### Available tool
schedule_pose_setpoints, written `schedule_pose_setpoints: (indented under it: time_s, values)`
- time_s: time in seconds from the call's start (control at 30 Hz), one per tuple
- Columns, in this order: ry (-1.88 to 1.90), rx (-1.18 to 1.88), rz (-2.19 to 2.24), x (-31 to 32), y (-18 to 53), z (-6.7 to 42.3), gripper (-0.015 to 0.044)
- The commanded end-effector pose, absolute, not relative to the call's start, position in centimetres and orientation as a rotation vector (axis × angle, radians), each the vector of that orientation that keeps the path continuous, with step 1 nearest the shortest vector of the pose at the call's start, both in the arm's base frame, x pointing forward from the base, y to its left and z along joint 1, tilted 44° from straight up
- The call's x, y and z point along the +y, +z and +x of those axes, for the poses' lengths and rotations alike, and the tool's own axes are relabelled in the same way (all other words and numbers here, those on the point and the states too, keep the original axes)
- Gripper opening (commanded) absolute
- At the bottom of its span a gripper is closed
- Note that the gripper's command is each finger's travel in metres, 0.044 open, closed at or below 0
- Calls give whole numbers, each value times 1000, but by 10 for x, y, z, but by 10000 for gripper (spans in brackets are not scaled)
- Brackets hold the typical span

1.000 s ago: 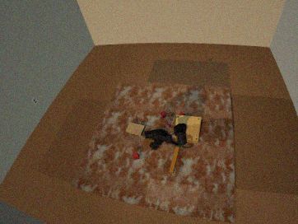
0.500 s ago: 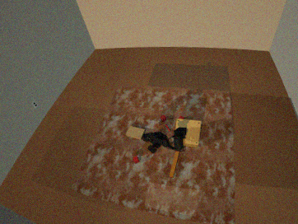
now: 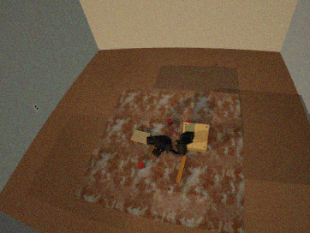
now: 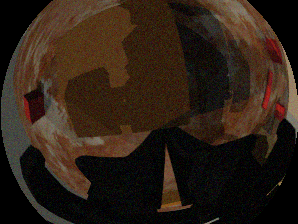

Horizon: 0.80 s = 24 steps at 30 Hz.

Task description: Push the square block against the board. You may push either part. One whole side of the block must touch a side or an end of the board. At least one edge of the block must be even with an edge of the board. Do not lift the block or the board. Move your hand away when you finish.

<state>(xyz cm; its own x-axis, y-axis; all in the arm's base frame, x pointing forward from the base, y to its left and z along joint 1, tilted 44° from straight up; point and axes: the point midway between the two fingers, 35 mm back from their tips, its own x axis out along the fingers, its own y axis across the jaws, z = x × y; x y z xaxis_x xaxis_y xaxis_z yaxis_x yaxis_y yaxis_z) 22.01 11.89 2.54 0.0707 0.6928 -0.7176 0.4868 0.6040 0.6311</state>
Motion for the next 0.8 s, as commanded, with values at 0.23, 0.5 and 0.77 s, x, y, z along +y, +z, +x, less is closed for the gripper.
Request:
schedule_pose_setpoints:
  time_s: [0.23,0.5,0.77]
  values:
    - [206,1573,1015,114,22,234,0]
    - [206,1573,1014,111,20,242,0]
    - [206,1572,1014,108,19,251,0]
